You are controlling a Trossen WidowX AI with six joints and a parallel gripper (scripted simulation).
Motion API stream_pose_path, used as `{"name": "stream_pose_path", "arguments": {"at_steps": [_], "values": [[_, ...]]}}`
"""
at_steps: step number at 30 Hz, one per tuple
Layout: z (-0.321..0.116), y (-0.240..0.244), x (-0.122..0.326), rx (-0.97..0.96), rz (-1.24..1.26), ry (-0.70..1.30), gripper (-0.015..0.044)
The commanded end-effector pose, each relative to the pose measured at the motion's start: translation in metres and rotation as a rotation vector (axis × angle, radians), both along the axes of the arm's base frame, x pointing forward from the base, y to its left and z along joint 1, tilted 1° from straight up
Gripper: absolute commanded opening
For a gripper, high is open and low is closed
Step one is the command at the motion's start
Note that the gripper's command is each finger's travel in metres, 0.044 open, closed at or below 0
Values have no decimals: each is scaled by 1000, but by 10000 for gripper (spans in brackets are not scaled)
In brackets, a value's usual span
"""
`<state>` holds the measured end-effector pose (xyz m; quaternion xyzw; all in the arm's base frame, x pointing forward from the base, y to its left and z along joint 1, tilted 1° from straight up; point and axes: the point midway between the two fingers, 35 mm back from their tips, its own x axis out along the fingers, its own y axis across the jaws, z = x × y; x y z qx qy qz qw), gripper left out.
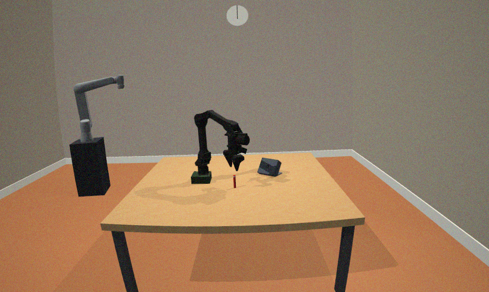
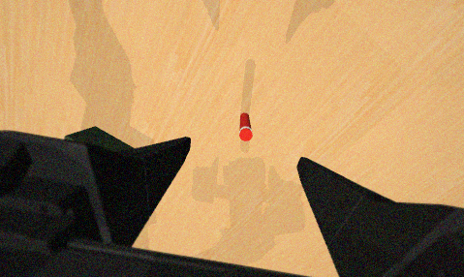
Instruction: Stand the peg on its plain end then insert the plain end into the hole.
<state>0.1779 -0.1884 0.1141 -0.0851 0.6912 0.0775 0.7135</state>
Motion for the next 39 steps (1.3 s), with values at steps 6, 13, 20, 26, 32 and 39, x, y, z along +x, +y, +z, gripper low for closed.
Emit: {"name": "stream_pose_path", "arguments": {"at_steps": [6,13,20,26,32,39], "values": [[-14,-2,1,-10,-22,1,440],[-21,-2,1,-10,-26,1,440],[-33,-3,2,-10,-26,1,440],[-42,-4,3,-10,-26,1,440],[-52,-4,3,-10,-26,1,440],[-64,-4,4,-10,-26,1,440]]}}
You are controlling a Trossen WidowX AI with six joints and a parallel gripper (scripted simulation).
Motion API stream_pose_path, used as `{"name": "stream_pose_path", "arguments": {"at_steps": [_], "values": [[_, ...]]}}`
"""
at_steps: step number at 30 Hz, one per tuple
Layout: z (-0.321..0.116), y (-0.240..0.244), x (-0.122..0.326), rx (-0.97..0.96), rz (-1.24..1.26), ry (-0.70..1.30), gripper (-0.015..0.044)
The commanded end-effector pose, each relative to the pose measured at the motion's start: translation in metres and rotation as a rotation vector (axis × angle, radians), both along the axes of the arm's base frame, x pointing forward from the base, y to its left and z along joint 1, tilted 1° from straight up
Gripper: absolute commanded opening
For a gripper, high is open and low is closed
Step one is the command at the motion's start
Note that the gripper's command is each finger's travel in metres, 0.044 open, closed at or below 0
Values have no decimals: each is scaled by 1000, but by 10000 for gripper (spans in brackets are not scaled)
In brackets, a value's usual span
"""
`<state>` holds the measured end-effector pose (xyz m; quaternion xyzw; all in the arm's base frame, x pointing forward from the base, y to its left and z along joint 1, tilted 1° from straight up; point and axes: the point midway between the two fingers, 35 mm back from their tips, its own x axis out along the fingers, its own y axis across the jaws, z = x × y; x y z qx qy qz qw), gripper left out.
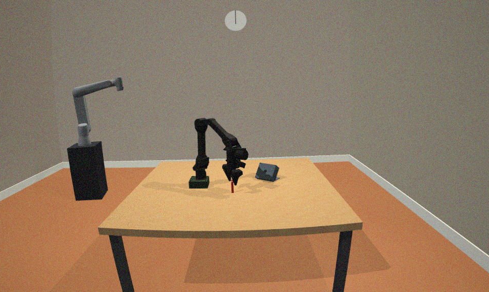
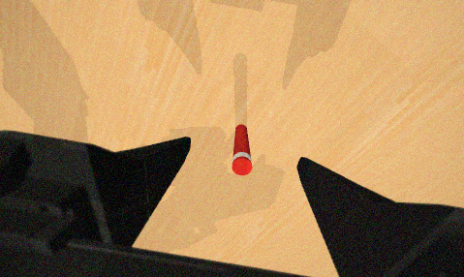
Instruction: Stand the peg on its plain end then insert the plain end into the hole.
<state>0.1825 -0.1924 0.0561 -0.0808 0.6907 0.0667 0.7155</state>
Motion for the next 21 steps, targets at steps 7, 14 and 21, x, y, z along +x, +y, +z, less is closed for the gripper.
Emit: {"name": "stream_pose_path", "arguments": {"at_steps": [7,14,21], "values": [[-17,1,-1,-1,-5,5,440],[-20,1,-1,1,0,1,414],[-20,1,-1,1,0,1,230]]}}
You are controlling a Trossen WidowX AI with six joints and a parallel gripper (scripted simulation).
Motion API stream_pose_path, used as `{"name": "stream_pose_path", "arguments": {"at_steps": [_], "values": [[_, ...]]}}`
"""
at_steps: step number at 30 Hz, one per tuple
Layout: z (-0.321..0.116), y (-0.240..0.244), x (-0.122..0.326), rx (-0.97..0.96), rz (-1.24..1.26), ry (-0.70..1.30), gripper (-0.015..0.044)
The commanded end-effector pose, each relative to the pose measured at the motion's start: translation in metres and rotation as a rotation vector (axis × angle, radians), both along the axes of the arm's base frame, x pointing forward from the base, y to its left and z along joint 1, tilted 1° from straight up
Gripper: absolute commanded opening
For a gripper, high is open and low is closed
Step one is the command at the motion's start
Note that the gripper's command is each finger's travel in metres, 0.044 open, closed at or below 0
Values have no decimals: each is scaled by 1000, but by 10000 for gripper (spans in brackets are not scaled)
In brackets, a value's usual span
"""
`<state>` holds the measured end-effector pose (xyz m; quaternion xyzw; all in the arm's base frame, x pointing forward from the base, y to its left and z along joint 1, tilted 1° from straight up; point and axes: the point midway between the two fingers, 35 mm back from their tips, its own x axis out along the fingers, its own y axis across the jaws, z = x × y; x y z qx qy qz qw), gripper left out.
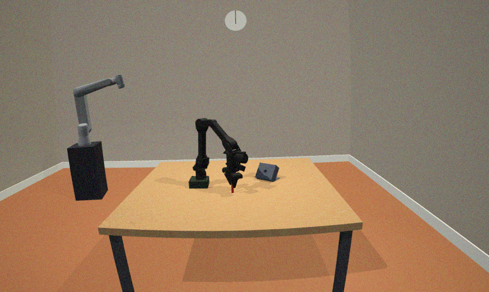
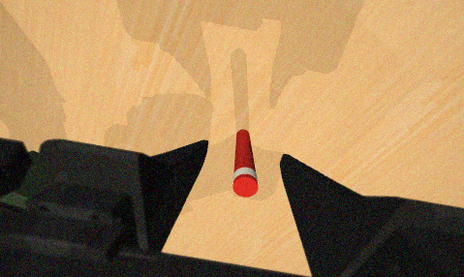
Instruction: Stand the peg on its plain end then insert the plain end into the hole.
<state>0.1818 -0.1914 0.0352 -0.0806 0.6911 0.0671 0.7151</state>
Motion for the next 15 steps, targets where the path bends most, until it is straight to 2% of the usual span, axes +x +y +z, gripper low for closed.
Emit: {"name": "stream_pose_path", "arguments": {"at_steps": [1,7,15], "values": [[1,0,0,1,0,0,204],[1,0,0,1,0,0,46],[1,0,0,1,0,0,0]]}}
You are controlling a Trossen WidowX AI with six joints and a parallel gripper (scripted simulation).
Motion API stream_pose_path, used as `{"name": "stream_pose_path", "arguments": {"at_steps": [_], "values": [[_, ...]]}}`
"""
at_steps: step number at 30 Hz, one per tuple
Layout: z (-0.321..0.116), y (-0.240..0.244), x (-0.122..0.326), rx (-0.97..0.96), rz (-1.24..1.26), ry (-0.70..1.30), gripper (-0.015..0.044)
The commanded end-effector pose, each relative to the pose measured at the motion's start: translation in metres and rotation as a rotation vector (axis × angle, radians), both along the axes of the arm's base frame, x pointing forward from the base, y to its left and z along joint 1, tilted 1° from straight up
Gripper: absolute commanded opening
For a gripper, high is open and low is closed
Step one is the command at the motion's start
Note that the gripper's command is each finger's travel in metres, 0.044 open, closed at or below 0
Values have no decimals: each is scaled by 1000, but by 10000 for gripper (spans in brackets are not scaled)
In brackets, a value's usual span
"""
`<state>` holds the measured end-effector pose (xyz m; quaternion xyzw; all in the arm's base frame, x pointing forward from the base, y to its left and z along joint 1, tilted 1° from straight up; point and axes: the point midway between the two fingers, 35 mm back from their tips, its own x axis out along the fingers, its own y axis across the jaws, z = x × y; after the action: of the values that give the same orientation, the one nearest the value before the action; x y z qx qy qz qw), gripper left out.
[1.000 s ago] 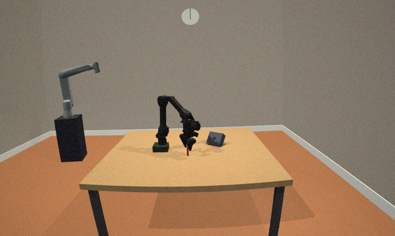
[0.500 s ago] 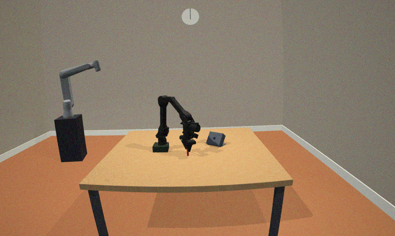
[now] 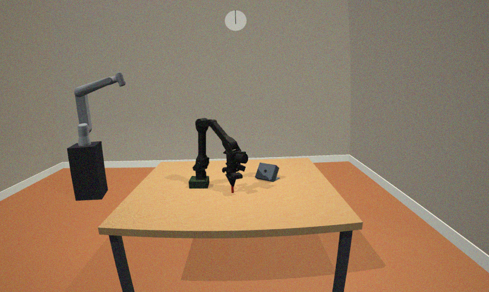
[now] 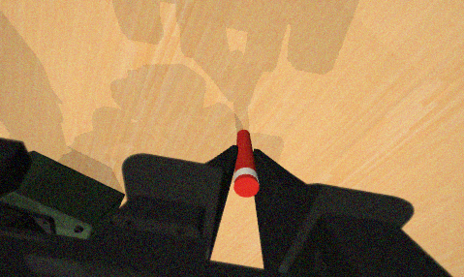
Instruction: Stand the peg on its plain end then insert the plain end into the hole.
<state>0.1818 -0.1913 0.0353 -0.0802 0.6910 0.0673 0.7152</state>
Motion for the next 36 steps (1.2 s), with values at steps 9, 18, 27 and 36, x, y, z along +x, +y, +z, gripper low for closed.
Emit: {"name": "stream_pose_path", "arguments": {"at_steps": [9,18,27,36], "values": [[26,-1,1,-1,-2,1,0],[63,-1,0,-3,-4,3,0],[80,2,2,2,-9,-5,0],[75,8,19,46,-42,-83,0]]}}
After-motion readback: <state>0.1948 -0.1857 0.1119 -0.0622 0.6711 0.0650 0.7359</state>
